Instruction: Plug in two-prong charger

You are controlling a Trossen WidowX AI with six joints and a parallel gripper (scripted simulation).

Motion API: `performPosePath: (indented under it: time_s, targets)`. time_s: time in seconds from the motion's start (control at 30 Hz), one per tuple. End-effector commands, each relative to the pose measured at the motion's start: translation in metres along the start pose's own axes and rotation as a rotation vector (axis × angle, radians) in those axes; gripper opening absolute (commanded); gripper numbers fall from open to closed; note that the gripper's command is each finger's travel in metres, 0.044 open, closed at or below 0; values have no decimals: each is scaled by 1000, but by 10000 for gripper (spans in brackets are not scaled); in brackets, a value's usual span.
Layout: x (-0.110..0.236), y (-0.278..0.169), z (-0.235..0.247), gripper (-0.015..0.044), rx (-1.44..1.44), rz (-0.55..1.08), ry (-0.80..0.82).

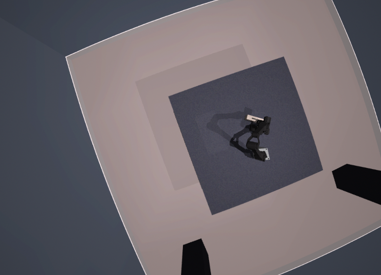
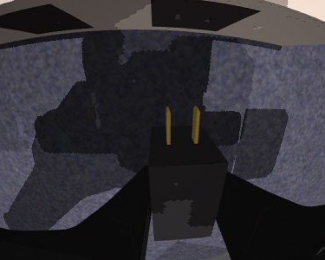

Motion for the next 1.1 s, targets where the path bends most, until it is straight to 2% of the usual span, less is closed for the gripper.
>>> performPosePath:
  time_s: [0.0,1.07]
  targets:
    - [2,7,0,0,-8,-7,4]
    - [1,27,-4,0,-45,-7,6]
Point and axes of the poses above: the point midway between the two fingers, 35 mm back from their tips, its own x axis back along the fingers, its own z axis across the jaws, y = z × x, the point moved 2 cm from there along x, back along the fingers, and after that the axes turned 5 degrees about x, right-handed, at the moved point
